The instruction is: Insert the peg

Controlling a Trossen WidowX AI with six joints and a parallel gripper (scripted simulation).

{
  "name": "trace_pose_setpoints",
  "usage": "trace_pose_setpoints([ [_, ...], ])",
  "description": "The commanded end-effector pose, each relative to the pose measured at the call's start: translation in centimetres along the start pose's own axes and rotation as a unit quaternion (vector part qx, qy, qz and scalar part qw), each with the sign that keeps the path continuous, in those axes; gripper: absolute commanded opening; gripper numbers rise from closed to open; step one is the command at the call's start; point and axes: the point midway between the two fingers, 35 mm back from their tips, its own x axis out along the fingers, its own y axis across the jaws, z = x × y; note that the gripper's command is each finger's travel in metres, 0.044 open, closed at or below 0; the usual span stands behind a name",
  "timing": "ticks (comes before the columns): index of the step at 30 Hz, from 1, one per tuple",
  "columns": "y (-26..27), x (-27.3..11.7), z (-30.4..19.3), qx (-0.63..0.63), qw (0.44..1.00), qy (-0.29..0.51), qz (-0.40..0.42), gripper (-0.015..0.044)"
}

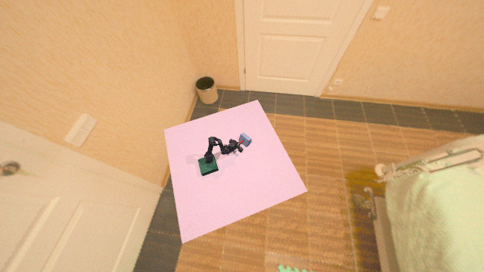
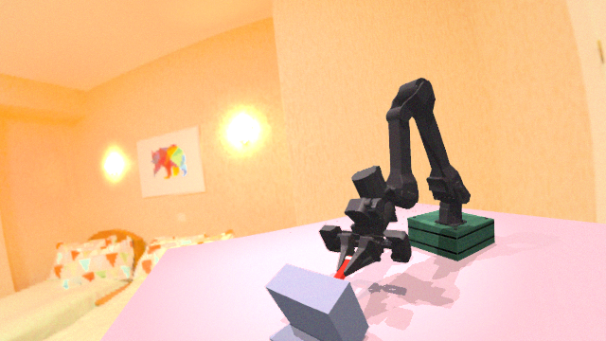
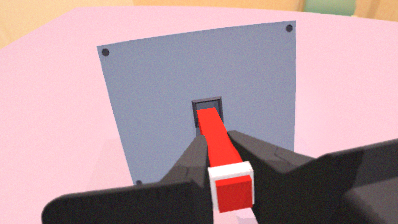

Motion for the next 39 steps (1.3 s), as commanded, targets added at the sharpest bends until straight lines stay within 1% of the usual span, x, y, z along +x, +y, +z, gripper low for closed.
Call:
trace_pose_setpoints([
  [1,-0.15,0.18,0.25,-0.002,1.000,-0.004,-0.001,0.0000],
  [39,-0.23,0.86,0.26,-0.002,1.000,-0.004,-0.001,0.0000],
])
